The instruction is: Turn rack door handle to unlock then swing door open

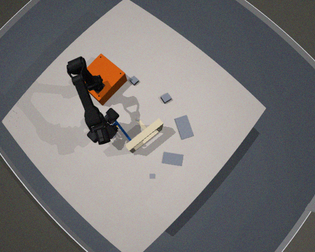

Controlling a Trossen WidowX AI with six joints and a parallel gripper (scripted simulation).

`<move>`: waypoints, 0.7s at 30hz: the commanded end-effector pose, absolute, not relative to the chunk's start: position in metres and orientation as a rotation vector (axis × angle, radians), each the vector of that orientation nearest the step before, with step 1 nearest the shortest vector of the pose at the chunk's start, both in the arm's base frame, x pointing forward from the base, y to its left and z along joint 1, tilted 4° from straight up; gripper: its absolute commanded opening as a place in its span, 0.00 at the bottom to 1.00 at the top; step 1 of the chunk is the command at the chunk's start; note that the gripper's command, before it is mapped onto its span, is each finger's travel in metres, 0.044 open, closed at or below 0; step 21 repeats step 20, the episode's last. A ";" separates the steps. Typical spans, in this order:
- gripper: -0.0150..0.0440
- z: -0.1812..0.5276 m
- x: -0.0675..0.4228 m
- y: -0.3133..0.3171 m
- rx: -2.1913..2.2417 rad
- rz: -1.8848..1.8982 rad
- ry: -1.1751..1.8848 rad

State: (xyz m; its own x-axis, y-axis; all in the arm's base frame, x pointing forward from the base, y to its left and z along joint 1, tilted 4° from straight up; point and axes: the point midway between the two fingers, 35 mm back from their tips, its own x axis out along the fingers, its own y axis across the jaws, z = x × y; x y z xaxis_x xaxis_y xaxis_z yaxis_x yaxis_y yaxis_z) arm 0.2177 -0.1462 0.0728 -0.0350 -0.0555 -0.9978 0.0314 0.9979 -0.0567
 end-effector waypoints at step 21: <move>0.75 0.109 0.222 -0.146 -0.024 -0.071 1.596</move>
